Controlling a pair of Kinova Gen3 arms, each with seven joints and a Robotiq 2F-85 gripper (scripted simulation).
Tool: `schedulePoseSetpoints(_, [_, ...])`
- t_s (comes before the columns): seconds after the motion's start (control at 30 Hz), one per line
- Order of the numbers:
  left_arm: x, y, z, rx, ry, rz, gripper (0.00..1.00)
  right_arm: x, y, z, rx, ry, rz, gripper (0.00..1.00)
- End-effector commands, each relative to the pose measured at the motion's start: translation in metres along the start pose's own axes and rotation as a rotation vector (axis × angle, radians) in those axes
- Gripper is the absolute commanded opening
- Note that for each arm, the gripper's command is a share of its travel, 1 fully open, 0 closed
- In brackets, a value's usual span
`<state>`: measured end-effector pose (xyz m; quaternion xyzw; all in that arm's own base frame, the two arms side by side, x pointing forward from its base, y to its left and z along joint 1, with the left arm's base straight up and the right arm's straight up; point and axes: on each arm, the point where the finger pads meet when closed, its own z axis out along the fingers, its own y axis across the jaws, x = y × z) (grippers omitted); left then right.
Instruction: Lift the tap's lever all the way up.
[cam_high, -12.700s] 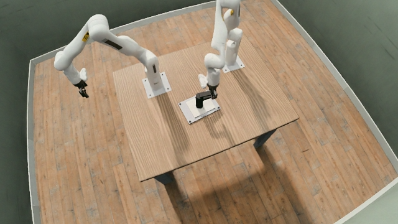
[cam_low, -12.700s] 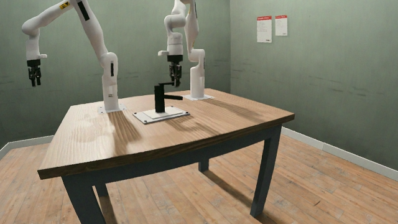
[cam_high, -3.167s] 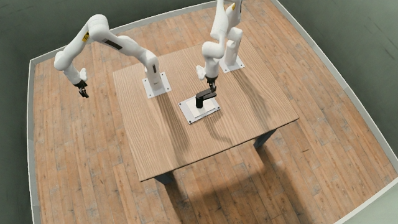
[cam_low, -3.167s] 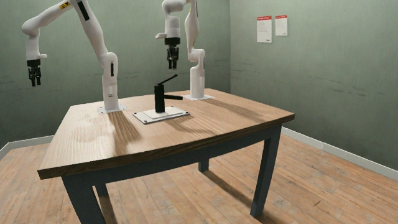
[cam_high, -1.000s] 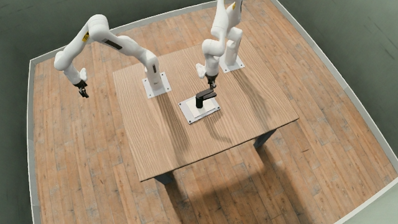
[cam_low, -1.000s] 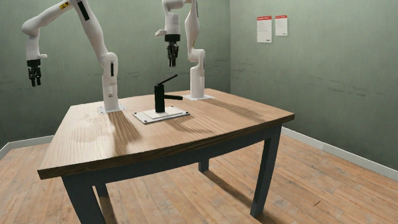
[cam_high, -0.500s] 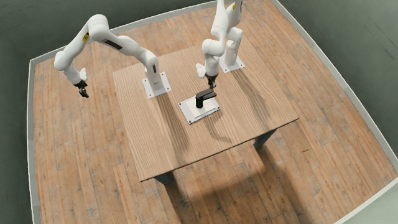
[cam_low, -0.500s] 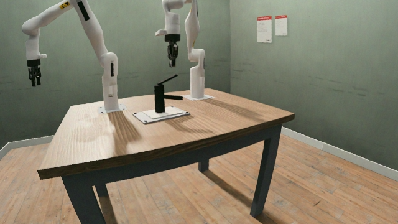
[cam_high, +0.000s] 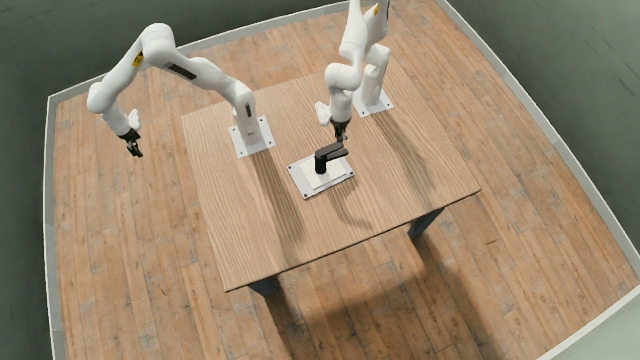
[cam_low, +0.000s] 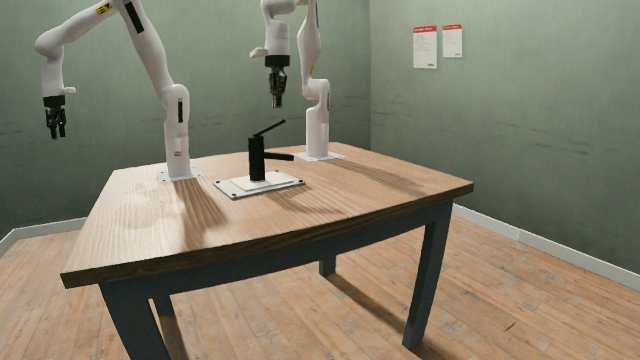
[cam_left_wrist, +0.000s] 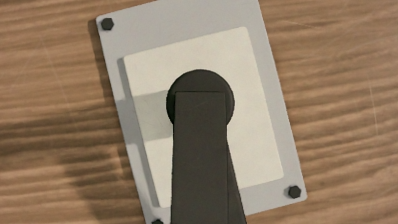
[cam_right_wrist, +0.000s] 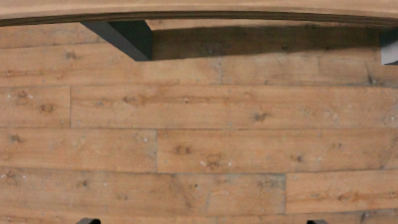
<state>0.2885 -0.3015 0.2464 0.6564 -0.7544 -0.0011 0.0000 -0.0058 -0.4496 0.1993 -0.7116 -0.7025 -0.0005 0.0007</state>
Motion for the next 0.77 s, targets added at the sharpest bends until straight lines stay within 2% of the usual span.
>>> schedulePoseSetpoints(0.0, [0.0002, -0.0003, -0.0008, 0.002, 0.001, 0.0, 0.226, -0.0004, 0.0, -0.0007, 0.0, -0.002, 0.0, 1.0])
schedulePoseSetpoints(0.3, [0.0002, -0.0003, -0.0008, 0.002, 0.001, 0.0, 0.173, -0.0004, 0.0, -0.0007, 0.0, -0.002, 0.0, 1.0])
schedulePoseSetpoints(0.73, [0.0002, -0.0003, -0.0008, 0.002, 0.001, 0.0, 0.173, -0.0004, 0.0, -0.0007, 0.0, -0.002, 0.0, 1.0])
